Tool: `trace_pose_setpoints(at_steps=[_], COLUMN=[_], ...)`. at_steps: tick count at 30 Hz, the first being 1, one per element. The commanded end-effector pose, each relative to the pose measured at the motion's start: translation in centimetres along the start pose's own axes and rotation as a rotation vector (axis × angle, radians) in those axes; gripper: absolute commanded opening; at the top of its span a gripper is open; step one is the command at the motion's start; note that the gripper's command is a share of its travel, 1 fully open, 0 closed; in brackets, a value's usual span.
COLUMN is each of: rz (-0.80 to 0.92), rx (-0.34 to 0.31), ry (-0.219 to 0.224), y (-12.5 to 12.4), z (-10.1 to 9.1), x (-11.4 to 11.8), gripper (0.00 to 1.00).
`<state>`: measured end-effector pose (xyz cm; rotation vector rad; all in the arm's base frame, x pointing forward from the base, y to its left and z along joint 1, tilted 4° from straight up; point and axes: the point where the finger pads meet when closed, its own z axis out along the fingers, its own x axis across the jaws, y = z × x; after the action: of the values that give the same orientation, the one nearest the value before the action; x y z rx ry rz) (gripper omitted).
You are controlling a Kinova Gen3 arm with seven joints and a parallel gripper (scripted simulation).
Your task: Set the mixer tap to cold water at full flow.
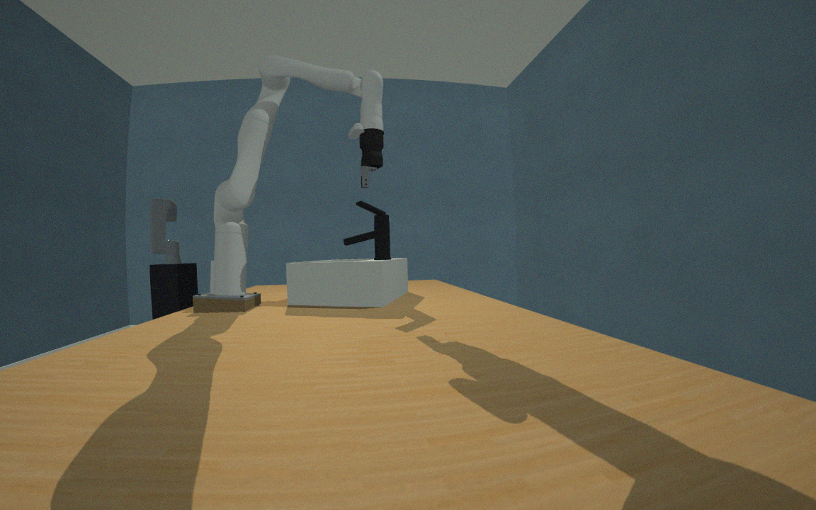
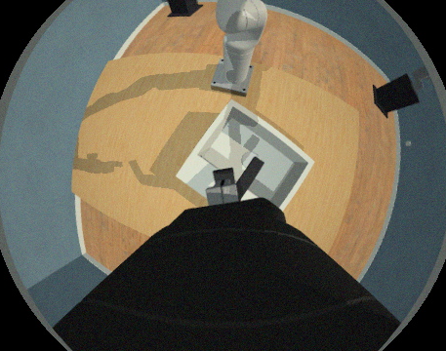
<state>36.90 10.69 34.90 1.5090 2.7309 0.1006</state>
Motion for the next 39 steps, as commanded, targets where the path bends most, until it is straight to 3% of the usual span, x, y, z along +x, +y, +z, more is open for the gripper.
trace_pose_setpoints(at_steps=[1,39], rz=[0.000,-0.085], rx=[-0.002,-0.002], ry=[0.000,0.001], y=[0.02,-0.12], z=[-0.06,-0.09], x=[-0.01,-0.23], gripper=[0.00,0.00])
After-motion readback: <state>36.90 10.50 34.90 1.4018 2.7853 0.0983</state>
